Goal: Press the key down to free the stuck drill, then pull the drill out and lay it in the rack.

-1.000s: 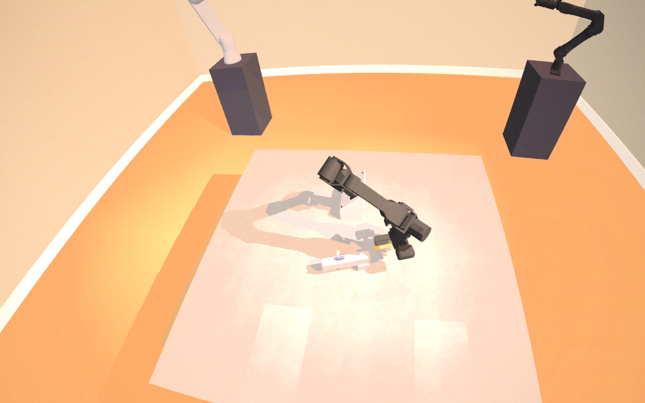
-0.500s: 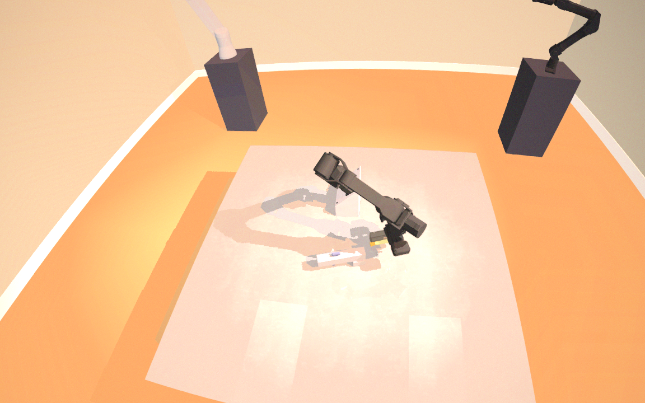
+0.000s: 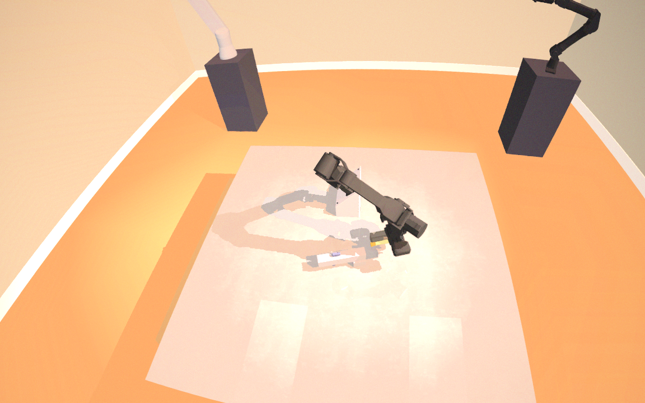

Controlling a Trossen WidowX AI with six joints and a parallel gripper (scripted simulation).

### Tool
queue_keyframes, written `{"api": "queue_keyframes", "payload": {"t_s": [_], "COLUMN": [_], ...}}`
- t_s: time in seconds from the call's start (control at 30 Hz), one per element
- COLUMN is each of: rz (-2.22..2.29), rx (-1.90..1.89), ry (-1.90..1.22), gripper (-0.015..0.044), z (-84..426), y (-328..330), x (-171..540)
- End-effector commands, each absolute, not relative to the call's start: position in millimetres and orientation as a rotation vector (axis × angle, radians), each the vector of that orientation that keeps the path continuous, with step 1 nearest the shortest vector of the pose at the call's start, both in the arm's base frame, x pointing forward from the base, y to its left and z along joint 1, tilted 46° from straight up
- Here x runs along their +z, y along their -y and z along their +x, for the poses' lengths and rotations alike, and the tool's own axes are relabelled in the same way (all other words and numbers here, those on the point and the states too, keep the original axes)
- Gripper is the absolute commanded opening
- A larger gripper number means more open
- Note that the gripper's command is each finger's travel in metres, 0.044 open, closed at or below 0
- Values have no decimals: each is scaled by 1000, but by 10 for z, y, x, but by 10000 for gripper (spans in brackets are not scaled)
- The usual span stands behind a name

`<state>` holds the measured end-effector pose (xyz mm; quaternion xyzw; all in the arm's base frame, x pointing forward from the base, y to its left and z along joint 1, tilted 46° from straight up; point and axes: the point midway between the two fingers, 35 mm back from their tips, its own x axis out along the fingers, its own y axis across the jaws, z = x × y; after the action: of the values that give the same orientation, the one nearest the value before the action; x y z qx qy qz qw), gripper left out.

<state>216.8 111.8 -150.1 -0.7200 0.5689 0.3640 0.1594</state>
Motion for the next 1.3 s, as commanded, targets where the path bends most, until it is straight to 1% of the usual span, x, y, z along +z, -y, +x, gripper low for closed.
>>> {"api": "queue_keyframes", "payload": {"t_s": [0.0,1.27], "rz": [-2052,-2051], "rx": [1038,1042], "ry": [-1623,-1623], "gripper": [0,0], "z": [2133,1577], "y": [-1124,-1067], "x": [-1498,-1515]}}
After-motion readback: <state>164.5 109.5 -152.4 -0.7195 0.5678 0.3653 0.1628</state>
